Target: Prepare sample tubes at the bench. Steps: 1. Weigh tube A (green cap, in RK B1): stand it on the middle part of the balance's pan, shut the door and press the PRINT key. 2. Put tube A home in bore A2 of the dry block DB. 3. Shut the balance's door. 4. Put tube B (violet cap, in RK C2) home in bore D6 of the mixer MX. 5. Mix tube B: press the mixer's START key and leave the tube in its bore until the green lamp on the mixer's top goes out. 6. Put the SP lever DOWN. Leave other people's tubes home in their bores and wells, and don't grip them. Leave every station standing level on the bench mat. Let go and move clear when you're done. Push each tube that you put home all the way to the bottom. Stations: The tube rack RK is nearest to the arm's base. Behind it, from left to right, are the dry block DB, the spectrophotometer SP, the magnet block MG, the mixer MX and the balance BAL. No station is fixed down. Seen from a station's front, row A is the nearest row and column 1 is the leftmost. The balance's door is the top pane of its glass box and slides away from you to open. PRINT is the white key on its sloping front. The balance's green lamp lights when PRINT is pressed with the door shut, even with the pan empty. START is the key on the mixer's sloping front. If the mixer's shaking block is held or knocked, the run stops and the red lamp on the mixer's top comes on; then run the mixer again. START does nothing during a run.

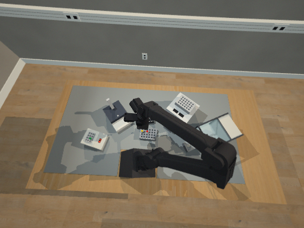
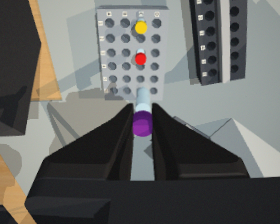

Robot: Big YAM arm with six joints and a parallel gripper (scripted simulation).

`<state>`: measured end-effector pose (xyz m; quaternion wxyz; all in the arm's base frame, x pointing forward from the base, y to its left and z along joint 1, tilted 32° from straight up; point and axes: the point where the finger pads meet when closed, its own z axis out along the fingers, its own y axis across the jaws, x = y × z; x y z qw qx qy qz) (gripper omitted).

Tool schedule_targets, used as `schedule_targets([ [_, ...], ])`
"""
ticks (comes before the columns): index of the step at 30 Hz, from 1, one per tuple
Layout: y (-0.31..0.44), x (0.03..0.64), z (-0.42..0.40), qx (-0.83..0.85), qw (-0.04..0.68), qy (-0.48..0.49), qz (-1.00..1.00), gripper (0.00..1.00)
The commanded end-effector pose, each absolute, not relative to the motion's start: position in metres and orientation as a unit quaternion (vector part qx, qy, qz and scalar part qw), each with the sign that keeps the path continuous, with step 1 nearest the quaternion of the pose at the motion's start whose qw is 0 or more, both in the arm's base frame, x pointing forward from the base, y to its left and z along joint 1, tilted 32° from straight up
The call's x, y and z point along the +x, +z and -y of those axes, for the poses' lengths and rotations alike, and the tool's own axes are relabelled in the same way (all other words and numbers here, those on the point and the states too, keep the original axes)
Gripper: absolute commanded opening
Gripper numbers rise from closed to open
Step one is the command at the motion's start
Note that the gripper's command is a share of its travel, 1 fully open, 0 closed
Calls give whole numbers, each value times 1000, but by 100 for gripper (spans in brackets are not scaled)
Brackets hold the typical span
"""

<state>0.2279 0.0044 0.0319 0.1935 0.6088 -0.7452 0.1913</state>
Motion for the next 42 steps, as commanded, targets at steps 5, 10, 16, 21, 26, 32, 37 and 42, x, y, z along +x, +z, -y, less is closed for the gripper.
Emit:
schedule_targets([
  [5, 56, 248, -23, 607, 171, 199, 750, 9],
  [10, 65, 248, -28, 606, 168, 199, 751, 9],
  [16, 70, 248, -32, 607, 170, 199, 751, 9],
  [21, 77, 249, -36, 607, 170, 199, 751, 9],
  [26, 68, 241, -28, 607, 183, 195, 749, 9],
  [32, 68, 241, -28, 607, 183, 195, 749, 9],
  [37, 68, 241, -28, 607, 183, 195, 749, 9],
  [42, 68, 241, -28, 607, 183, 195, 749, 9],
])
